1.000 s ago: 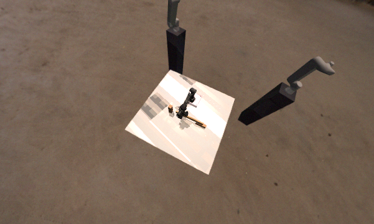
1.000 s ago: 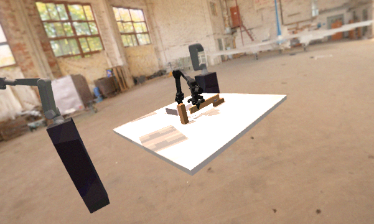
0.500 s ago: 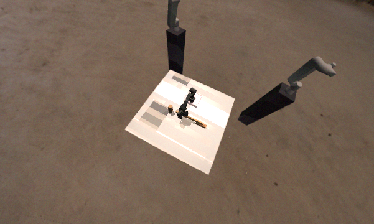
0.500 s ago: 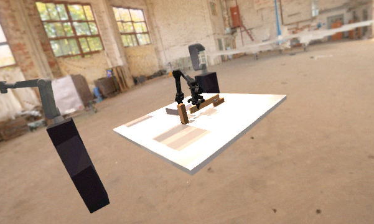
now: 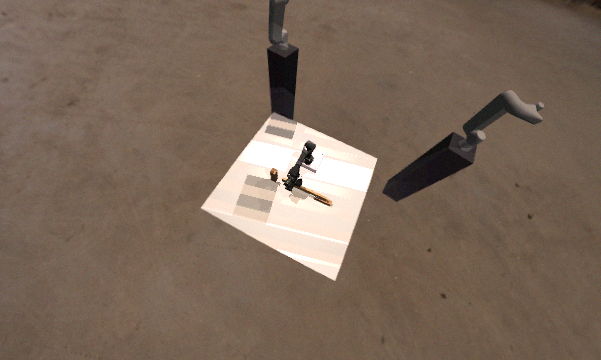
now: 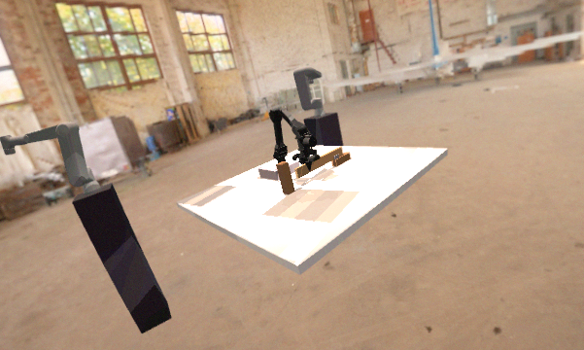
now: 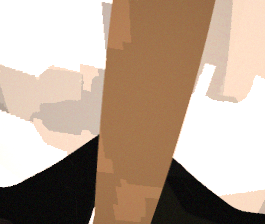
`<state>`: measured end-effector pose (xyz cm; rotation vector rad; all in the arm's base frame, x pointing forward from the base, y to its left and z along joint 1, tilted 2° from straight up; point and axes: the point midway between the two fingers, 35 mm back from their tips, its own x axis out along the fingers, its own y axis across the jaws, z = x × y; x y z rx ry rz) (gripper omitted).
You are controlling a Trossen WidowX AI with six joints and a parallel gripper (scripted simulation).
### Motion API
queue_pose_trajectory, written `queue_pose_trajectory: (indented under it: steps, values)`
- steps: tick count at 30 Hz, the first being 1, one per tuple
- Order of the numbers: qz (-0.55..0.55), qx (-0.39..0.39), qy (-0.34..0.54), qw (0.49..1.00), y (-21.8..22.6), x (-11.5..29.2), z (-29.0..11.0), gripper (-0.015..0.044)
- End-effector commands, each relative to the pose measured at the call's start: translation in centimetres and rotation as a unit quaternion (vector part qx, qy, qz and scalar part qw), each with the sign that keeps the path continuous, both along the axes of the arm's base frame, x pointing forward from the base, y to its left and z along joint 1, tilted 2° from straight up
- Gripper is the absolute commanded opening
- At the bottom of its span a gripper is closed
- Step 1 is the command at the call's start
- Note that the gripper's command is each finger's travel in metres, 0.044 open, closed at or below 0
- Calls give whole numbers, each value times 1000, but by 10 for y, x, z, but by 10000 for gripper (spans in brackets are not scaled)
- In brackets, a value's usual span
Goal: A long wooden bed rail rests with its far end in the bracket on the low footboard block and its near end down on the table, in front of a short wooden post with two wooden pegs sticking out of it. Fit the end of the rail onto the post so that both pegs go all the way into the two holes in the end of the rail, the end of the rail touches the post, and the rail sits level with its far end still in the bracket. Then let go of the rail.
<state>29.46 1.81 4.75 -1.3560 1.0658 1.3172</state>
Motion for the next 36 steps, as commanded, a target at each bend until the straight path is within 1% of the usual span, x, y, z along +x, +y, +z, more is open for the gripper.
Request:
queue_pose_trajectory:
  steps: [1, 36]
  values:
    - [2, 1, -2, 1000, -1, 1, 0, 0]
    - [2, 0, -2, 1000, -12, 3, 0, 0]
